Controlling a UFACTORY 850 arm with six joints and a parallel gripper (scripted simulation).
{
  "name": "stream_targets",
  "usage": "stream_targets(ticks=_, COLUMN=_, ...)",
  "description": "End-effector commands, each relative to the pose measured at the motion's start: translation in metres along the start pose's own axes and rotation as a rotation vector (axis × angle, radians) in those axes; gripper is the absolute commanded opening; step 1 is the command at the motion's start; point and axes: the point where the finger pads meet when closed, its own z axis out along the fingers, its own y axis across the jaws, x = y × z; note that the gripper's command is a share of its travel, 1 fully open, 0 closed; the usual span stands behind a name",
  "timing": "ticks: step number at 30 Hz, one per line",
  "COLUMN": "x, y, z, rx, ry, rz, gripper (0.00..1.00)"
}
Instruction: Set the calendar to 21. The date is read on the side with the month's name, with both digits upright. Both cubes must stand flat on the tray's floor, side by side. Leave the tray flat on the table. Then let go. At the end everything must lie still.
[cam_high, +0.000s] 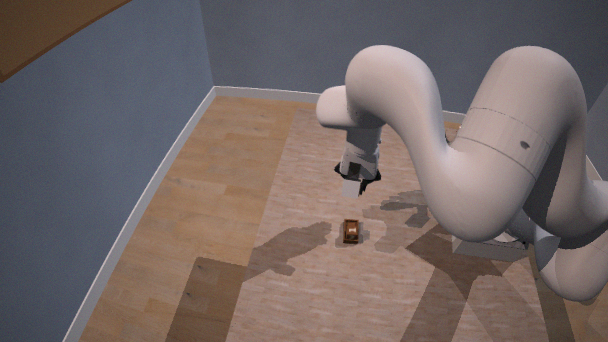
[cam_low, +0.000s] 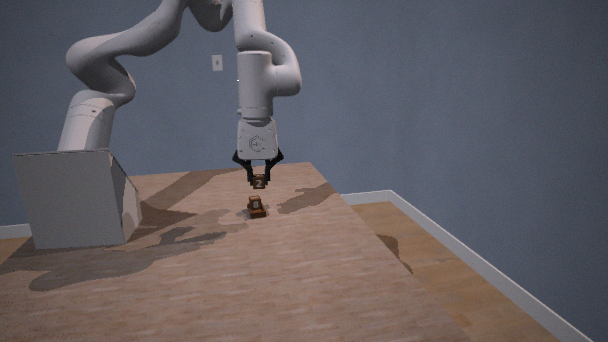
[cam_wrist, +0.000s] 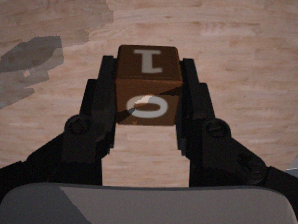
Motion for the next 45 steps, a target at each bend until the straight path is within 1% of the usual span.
stream_targets(ticks=1, x=-0.003, y=0.001, z=0.000, rx=-0.015, ry=0.002, rz=-0.139, gripper=0.29)
stream_targets(ticks=2, x=-0.004, y=0.001, z=0.000, rx=-0.015, ry=0.002, rz=-0.211, gripper=0.29)
stream_targets(ticks=3, x=-0.004, y=0.001, z=0.000, rx=-0.015, ry=0.002, rz=-0.217, gripper=0.29)
stream_targets(ticks=4, x=-0.005, y=0.002, z=0.000, rx=-0.015, ry=0.001, rz=-0.277, gripper=0.29)
stream_targets(ticks=7, x=-0.006, y=0.002, z=0.000, rx=-0.015, ry=0.001, rz=-0.294, gripper=0.29)
stream_targets(ticks=9, x=-0.008, y=0.002, z=0.000, rx=-0.015, ry=0.000, rz=-0.422, gripper=0.29)
stream_targets(ticks=12, x=-0.010, y=0.002, z=0.000, rx=-0.016, ry=-0.001, rz=-0.515, gripper=0.29)
stream_targets(ticks=13, x=-0.010, y=0.002, z=0.000, rx=-0.016, ry=-0.001, rz=-0.517, gripper=0.29)
stream_targets(ticks=14, x=-0.012, y=0.002, z=0.001, rx=-0.016, ry=-0.001, rz=-0.588, gripper=0.29)
stream_targets(ticks=16, x=-0.013, y=0.003, z=0.001, rx=-0.016, ry=-0.002, rz=-0.655, gripper=0.29)
stream_targets(ticks=17, x=-0.013, y=0.003, z=0.001, rx=-0.016, ry=-0.002, rz=-0.658, gripper=0.29)
stream_targets(ticks=18, x=-0.014, y=0.003, z=0.001, rx=-0.016, ry=-0.002, rz=-0.726, gripper=0.29)
stream_targets(ticks=21, x=-0.016, y=0.003, z=0.001, rx=-0.016, ry=-0.003, rz=-0.831, gripper=0.29)
stream_targets(ticks=24, x=-0.017, y=0.003, z=0.001, rx=-0.016, ry=-0.003, rz=-0.856, gripper=0.29)
stream_targets(ticks=26, x=-0.019, y=0.003, z=0.002, rx=-0.015, ry=-0.004, rz=-0.978, gripper=0.29)
stream_targets(ticks=29, x=-0.021, y=0.003, z=0.002, rx=-0.015, ry=-0.005, rz=-1.037, gripper=0.29)
stream_targets(ticks=31, x=-0.023, y=0.004, z=0.002, rx=-0.015, ry=-0.005, rz=-1.137, gripper=0.29)
stream_targets(ticks=32, x=-0.023, y=0.004, z=0.002, rx=-0.015, ry=-0.005, rz=-1.147, gripper=0.29)
stream_targets(ticks=34, x=-0.025, y=0.004, z=0.002, rx=-0.015, ry=-0.006, rz=-1.241, gripper=0.29)
stream_targets(ticks=35, x=-0.025, y=0.004, z=0.002, rx=-0.015, ry=-0.006, rz=-1.247, gripper=0.29)
stream_targets(ticks=38, x=-0.027, y=0.004, z=0.003, rx=-0.015, ry=-0.007, rz=-1.378, gripper=0.29)
stream_targets(ticks=41, x=-0.027, y=0.004, z=0.003, rx=-0.015, ry=-0.007, rz=-1.381, gripper=0.29)
stream_targets(ticks=45, x=-0.030, y=0.004, z=0.003, rx=-0.015, ry=-0.009, rz=-1.525, gripper=0.29)
